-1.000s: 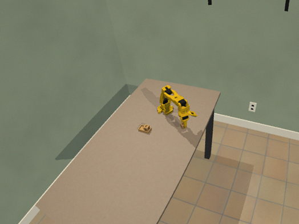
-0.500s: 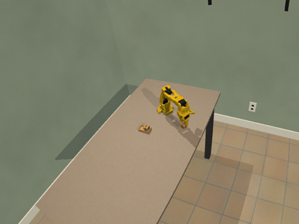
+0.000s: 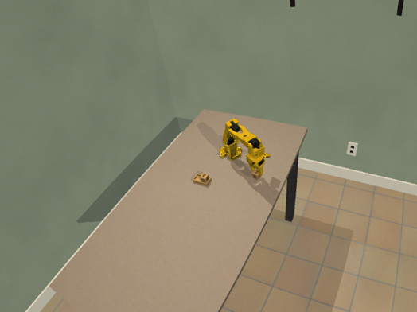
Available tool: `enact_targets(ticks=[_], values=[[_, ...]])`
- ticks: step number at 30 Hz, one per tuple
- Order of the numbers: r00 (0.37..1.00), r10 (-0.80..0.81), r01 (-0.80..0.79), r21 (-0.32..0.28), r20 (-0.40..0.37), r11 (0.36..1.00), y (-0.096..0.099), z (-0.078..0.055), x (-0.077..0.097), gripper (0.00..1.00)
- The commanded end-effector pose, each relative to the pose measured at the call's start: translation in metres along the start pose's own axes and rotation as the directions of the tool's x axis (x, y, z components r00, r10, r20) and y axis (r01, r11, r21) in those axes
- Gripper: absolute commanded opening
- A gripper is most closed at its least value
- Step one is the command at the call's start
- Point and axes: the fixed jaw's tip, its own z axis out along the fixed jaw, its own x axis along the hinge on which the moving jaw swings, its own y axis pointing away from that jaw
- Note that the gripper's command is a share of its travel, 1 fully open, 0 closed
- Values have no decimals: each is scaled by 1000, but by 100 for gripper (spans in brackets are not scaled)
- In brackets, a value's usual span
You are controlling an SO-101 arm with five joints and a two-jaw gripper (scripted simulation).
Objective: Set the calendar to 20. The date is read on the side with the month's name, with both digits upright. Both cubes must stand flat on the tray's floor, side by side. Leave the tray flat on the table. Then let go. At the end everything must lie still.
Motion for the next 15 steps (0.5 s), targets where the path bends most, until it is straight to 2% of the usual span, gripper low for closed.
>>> enact_targets(ticks=[1, 10, 15], values=[[999, -29, 31, 75, -21, 997, -7, -15, -1, 0], [1000, -23, 25, 75, -21, 997, -6, -15, 0, 0], [999, 30, -28, 76, -19, 997, 2, -14, 10, 0]])
